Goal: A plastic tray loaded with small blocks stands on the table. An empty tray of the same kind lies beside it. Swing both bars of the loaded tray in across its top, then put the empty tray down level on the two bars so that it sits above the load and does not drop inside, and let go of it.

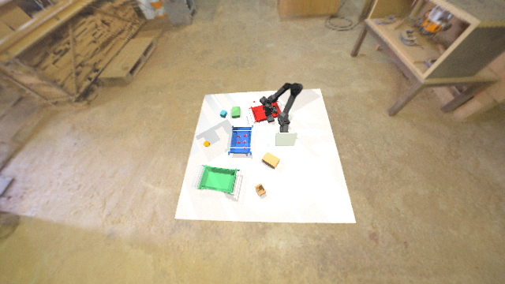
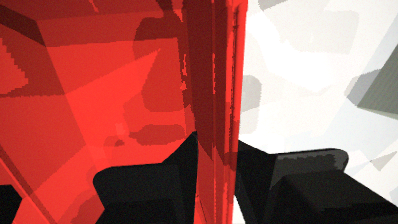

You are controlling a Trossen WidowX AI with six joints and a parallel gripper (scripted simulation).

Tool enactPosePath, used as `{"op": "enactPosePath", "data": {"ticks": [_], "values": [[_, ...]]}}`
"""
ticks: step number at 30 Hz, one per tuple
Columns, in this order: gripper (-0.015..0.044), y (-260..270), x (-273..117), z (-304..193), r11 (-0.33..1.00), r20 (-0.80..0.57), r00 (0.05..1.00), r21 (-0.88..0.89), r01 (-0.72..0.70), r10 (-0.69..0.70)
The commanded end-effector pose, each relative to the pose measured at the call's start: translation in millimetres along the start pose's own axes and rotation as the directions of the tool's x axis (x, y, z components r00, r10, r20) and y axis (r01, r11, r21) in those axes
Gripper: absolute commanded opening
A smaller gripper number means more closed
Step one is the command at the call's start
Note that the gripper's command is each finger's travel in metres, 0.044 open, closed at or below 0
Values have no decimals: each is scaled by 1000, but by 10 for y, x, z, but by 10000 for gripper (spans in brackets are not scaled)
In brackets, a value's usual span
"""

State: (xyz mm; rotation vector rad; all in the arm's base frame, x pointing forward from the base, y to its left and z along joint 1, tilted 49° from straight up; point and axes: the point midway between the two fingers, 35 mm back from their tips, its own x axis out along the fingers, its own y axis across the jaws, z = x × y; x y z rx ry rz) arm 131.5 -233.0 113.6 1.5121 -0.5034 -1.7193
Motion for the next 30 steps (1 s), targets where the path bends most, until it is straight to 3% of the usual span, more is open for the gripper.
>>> {"op": "enactPosePath", "data": {"ticks": [1, 16, 30], "values": [[0, -19, -100, -31, 1000, -5, 1000, -5, 12, -12], [0, -20, -707, 0, 1000, -5, 1000, -7, 9, -9], [0, 134, -940, -41, 1000, -7, 1000, -5, 16, -16]]}}
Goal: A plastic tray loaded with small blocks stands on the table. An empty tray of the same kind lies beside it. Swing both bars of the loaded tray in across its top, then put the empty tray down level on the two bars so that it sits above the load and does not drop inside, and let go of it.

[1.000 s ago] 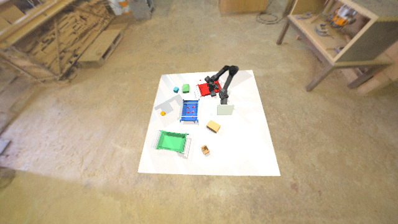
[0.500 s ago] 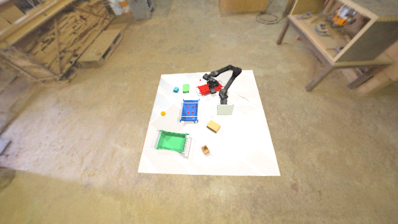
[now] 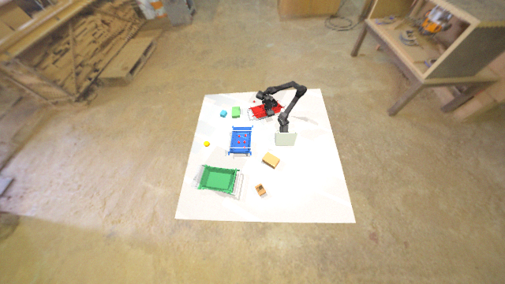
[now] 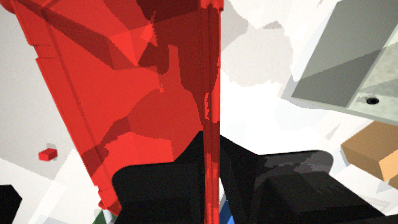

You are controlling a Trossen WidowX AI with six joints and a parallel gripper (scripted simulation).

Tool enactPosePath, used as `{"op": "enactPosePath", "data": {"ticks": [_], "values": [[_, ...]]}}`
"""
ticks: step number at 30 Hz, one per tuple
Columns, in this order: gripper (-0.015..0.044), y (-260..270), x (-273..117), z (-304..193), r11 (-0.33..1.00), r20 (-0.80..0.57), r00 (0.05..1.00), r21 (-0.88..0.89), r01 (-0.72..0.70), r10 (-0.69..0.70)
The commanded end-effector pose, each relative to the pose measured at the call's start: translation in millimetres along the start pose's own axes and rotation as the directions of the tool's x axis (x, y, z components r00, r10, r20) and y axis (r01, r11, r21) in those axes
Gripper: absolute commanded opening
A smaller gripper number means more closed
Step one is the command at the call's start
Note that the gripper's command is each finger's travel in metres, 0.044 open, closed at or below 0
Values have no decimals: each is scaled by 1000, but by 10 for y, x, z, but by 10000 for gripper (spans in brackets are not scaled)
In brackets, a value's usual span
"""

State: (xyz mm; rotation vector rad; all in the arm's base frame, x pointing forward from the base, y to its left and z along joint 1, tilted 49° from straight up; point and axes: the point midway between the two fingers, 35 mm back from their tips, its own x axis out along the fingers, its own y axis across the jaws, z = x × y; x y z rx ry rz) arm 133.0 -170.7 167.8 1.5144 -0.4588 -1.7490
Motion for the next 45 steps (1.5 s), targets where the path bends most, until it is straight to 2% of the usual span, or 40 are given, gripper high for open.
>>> {"op": "enactPosePath", "data": {"ticks": [1, 22, 45], "values": [[0, 139, -153, -26, 1000, -9, 1000, 16, -21, 21], [0, 552, -872, -85, 1000, -8, 1000, 14, -26, 27], [0, 555, -878, -85, 1000, -8, 1000, 14, -27, 27]]}}
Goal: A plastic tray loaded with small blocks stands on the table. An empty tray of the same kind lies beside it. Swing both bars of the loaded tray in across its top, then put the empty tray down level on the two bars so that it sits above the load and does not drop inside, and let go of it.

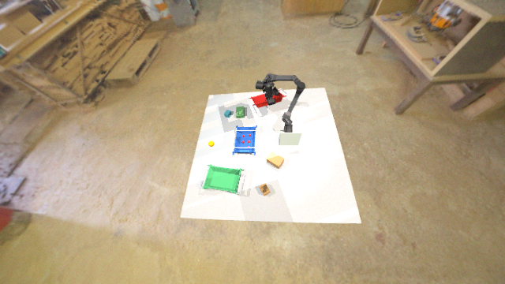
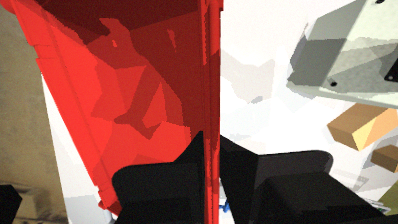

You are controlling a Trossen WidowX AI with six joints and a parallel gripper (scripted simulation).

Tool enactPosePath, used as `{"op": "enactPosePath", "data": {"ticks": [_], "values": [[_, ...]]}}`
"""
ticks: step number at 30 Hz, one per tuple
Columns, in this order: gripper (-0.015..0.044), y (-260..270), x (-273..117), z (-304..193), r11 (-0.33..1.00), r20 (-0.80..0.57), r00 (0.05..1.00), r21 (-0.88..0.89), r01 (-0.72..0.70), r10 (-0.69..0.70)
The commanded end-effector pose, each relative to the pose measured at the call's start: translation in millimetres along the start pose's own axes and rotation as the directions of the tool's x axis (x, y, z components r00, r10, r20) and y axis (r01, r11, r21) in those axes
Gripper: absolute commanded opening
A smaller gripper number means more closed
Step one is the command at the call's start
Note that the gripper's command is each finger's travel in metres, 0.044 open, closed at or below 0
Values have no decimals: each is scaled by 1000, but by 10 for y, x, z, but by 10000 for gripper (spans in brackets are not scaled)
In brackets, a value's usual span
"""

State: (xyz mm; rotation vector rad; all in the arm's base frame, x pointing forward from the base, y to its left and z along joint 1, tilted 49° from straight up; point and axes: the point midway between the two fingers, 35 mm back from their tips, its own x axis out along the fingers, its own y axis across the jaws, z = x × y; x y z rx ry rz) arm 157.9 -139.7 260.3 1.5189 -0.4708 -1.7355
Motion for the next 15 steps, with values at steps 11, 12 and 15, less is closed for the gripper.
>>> {"op": "enactPosePath", "data": {"ticks": [11, 12, 15], "values": [[0, -10, -10, -242, 996, -12, 1000, -86, -3, 2], [0, -18, -9, -280, 995, -13, 1000, -101, -1, 0], [0, -47, -5, -392, 990, -17, 1000, -144, 3, -6]]}}
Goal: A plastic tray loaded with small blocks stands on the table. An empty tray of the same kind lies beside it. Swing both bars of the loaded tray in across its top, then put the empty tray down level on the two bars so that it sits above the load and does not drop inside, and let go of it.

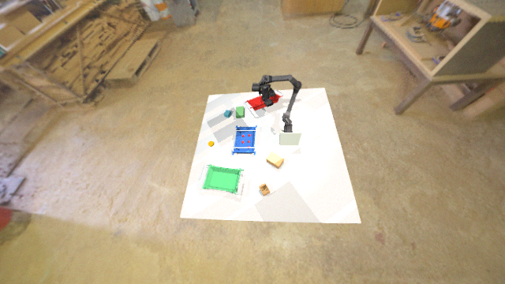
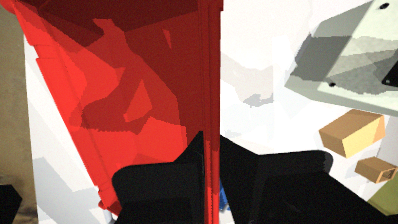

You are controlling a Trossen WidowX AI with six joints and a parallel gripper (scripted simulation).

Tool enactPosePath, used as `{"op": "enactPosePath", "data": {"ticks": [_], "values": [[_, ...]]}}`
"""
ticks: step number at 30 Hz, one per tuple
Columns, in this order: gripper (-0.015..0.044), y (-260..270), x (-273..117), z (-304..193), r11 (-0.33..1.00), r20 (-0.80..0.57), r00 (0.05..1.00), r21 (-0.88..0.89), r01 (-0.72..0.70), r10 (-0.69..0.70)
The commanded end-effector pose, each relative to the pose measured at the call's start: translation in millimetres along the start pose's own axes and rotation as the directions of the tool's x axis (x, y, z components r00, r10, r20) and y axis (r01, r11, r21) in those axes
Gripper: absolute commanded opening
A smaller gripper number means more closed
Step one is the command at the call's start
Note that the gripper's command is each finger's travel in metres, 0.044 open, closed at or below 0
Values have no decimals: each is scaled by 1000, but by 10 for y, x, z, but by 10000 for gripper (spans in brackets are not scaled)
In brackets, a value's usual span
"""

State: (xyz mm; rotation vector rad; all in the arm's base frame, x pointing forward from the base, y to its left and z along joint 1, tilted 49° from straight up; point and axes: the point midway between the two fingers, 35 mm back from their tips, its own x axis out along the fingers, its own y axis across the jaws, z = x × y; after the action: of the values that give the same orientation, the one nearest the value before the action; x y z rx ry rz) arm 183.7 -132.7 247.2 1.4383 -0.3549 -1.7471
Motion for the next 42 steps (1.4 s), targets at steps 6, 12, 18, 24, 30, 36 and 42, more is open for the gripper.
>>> {"op": "enactPosePath", "data": {"ticks": [6, 12, 18, 24, 30, 36, 42], "values": [[0, -21, -38, -330, 994, -28, 1000, -113, -5, 1], [0, -87, -37, -558, 980, -33, 999, -199, 0, -7], [0, -173, -39, -783, 959, -36, 999, -283, 3, -14], [0, -279, -43, -1001, 931, -38, 999, -365, 4, -19], [0, -404, -48, -1213, 896, -39, 999, -444, 4, -23], [0, -548, -53, -1415, 855, -38, 999, -519, 2, -25], [0, -710, -58, -1605, 807, -36, 999, -591, -1, -25]]}}
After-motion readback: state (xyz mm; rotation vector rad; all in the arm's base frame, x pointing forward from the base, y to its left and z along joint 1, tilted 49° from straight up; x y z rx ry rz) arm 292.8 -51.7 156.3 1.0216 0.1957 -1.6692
